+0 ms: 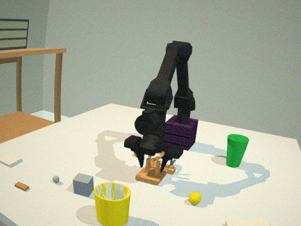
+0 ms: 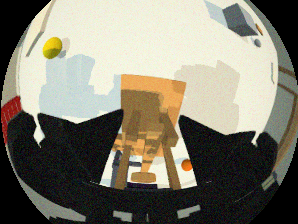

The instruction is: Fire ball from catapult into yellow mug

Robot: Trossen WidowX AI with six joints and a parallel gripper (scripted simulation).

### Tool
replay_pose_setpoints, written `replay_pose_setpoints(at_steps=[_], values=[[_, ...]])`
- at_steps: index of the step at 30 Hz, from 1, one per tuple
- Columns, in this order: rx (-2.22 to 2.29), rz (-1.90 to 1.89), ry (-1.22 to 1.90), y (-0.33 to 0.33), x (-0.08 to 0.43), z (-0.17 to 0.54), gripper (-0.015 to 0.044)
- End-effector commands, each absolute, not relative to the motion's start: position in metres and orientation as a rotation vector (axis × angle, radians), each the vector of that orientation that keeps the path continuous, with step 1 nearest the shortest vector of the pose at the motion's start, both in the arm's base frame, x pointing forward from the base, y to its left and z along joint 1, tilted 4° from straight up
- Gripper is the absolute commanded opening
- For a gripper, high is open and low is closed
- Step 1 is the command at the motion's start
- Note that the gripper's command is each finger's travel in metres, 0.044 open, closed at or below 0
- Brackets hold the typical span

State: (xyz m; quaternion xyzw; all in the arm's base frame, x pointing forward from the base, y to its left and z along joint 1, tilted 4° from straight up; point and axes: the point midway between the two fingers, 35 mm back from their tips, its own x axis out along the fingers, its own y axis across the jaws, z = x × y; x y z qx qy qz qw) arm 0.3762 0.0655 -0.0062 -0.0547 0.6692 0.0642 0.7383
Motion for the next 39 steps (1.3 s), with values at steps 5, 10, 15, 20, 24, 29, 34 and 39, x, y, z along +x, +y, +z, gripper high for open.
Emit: replay_pose_setpoints(at_steps=[5, 10, 15, 20, 24, 29, 34, 39], values=[[-0.120, 0.141, 1.469, 0.066, 0.376, -0.006, 0.0145], [-0.120, 0.141, 1.469, 0.066, 0.376, -0.006, 0.0111], [-0.119, 0.143, 1.469, 0.065, 0.372, 0.041, 0.0000], [-0.120, 0.146, 1.467, 0.065, 0.373, 0.043, 0.0000], [-0.120, 0.146, 1.467, 0.066, 0.374, 0.039, 0.0000], [-0.120, 0.146, 1.467, 0.066, 0.376, 0.031, 0.0000], [-0.120, 0.147, 1.467, 0.066, 0.377, 0.023, 0.0000], [-0.121, 0.147, 1.467, 0.067, 0.378, 0.015, 0.0000]])
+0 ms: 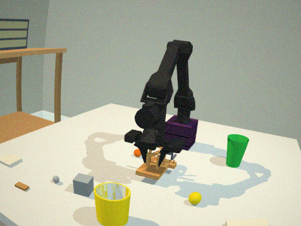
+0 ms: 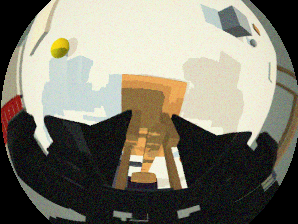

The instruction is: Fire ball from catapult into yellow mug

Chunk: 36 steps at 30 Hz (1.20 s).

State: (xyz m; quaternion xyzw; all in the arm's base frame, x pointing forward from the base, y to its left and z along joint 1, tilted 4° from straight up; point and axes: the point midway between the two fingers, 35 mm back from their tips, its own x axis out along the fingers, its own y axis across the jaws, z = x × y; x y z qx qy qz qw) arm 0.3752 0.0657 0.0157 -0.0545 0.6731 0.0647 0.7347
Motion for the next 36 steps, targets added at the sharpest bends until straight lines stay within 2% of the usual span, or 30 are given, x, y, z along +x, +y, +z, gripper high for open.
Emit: replay_pose_setpoints(at_steps=[1, 18, 34, 36], values=[[-0.121, 0.147, 1.467, 0.067, 0.378, 0.013, 0.0000], [-0.120, 0.143, 1.479, 0.066, 0.377, -0.004, 0.0000], [-0.120, 0.143, 1.479, 0.066, 0.377, 0.007, 0.0420], [-0.120, 0.143, 1.479, 0.066, 0.376, 0.037, 0.0440]])
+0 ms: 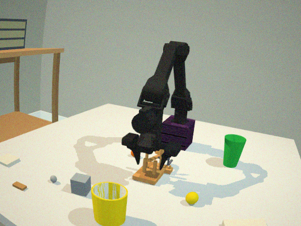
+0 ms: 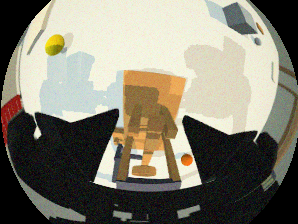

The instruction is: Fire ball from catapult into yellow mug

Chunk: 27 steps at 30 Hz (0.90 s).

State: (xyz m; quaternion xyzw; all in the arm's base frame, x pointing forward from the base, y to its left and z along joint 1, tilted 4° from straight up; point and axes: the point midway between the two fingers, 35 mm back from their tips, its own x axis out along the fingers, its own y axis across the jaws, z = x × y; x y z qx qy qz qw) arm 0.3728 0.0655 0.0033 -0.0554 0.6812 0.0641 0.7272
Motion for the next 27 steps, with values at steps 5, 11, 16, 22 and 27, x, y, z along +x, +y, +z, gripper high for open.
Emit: replay_pose_setpoints(at_steps=[5, 11, 16, 22, 27], values=[[-0.120, 0.142, 1.480, 0.063, 0.365, 0.096, 0.0440], [-0.118, 0.141, 1.468, 0.064, 0.370, 0.082, 0.0440], [-0.118, 0.146, 1.466, 0.064, 0.368, 0.080, 0.0440], [-0.118, 0.146, 1.467, 0.065, 0.371, 0.044, 0.0440], [-0.118, 0.146, 1.467, 0.065, 0.372, 0.040, 0.0440]])
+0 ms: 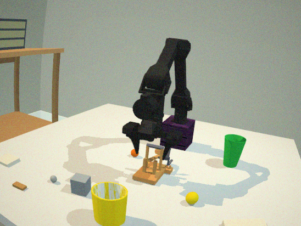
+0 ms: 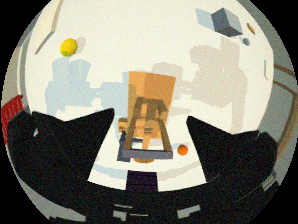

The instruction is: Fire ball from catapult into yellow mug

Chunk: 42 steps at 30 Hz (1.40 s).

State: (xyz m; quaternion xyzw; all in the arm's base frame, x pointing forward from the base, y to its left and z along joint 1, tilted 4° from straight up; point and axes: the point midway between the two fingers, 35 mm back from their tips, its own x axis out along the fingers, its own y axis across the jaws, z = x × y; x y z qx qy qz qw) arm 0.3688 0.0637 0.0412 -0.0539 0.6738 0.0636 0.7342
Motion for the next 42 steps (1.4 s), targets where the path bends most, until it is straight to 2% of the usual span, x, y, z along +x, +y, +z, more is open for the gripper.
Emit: replay_pose_setpoints(at_steps=[1, 32, 42], values=[[-0.118, 0.146, 1.467, 0.065, 0.372, 0.039, 0.0440], [-0.118, 0.146, 1.467, 0.066, 0.376, -0.009, 0.0440], [-0.119, 0.141, 1.469, 0.065, 0.376, -0.006, 0.0177]])
